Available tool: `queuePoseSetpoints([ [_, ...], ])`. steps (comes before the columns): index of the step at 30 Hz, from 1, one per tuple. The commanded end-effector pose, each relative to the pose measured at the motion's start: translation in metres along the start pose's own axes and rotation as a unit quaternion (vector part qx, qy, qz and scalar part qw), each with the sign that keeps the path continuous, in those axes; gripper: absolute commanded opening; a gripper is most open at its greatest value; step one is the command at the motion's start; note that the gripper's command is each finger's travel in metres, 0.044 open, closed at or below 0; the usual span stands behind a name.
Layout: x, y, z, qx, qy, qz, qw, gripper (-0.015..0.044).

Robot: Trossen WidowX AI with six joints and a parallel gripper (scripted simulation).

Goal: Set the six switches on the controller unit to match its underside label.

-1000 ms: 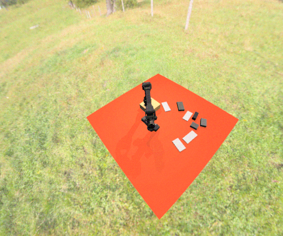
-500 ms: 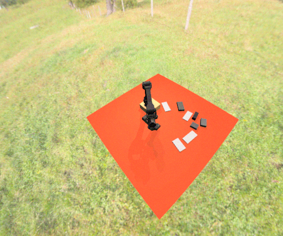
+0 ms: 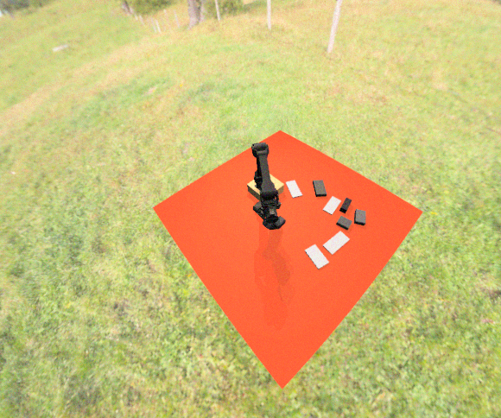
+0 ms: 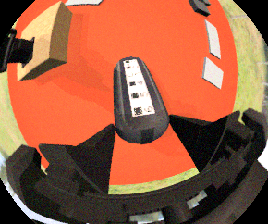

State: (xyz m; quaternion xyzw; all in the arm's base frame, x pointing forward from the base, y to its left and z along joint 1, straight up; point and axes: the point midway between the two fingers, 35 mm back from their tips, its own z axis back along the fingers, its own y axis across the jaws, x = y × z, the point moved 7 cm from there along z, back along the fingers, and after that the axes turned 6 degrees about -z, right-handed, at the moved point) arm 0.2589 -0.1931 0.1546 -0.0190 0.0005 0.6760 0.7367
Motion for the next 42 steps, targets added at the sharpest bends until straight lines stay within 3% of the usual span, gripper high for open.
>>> queuePoseSetpoints([
  [1, 0.006, 0.0, 0.0, 0.003, -0.006, 0.002, 1.0, 0.0335],
  [42, 0.038, 0.004, 0.01, 0.003, -0.007, 0.002, 1.0, 0.0338],
])
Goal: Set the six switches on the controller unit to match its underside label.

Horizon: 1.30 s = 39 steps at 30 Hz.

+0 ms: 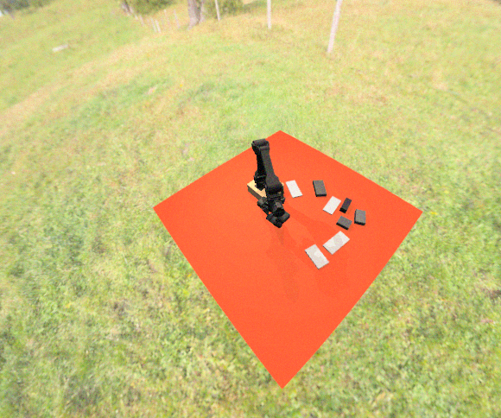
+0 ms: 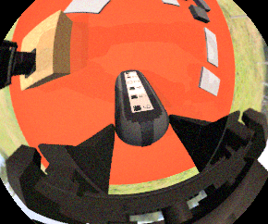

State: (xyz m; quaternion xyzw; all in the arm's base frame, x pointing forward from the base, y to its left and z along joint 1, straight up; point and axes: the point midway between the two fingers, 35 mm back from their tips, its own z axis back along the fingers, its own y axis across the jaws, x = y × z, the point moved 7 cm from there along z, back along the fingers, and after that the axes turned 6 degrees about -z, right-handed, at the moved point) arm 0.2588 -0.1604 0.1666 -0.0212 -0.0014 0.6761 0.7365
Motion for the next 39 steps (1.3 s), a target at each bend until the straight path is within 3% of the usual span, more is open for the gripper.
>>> queuePoseSetpoints([
  [1, 0.006, 0.001, -0.003, 0.005, -0.008, 0.001, 1.0, 0.0338],
  [39, 0.045, 0.005, 0.001, 0.006, -0.009, 0.001, 1.0, 0.0338],
])
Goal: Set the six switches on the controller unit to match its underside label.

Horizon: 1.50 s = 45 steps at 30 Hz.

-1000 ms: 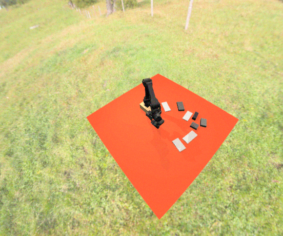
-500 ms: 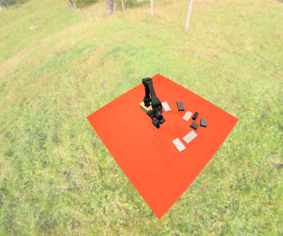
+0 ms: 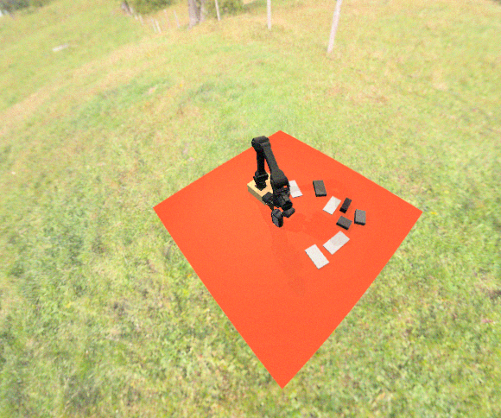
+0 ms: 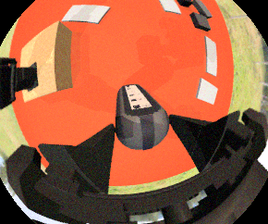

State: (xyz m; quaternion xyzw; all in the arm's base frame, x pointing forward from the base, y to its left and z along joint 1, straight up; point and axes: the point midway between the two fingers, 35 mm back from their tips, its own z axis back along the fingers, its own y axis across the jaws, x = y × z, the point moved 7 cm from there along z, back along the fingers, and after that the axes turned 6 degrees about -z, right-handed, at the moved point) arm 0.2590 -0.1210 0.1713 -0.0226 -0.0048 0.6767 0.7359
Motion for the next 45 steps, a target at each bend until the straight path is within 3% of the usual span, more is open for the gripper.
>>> queuePoseSetpoints([
  [1, 0.007, 0.002, -0.005, 0.009, -0.008, 0.001, 1.0, 0.0338],
  [45, 0.061, 0.008, -0.007, 0.009, -0.01, 0.001, 1.0, 0.0338],
])
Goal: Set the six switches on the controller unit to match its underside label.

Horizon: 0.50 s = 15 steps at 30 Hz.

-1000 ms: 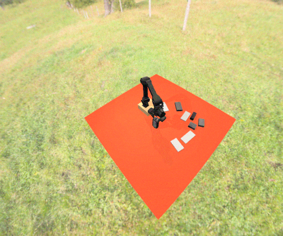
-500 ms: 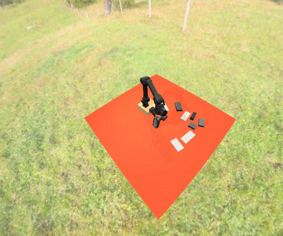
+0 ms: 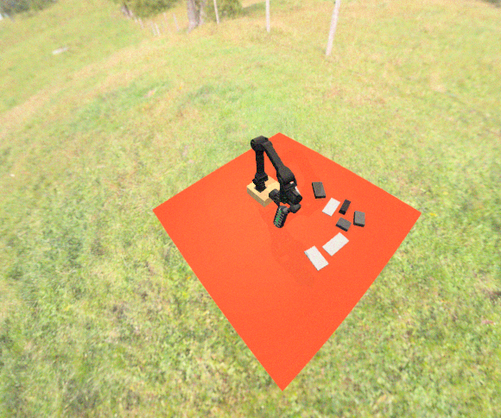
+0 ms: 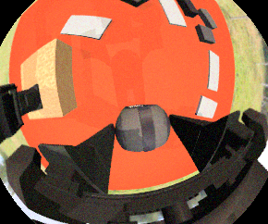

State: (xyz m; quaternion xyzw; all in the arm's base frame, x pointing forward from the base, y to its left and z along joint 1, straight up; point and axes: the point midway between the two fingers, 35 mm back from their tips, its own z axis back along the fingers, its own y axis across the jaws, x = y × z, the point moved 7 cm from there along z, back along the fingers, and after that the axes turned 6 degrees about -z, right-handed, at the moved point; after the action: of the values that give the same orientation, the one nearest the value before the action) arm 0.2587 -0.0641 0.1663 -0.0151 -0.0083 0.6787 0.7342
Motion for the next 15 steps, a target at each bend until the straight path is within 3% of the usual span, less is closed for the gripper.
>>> queuePoseSetpoints([
  [1, 0.005, 0.003, -0.003, 0.006, -0.002, -0.002, 1.0, 0.0338],
  [15, 0.022, 0.004, -0.005, 0.006, -0.003, -0.002, 1.0, 0.0338],
])
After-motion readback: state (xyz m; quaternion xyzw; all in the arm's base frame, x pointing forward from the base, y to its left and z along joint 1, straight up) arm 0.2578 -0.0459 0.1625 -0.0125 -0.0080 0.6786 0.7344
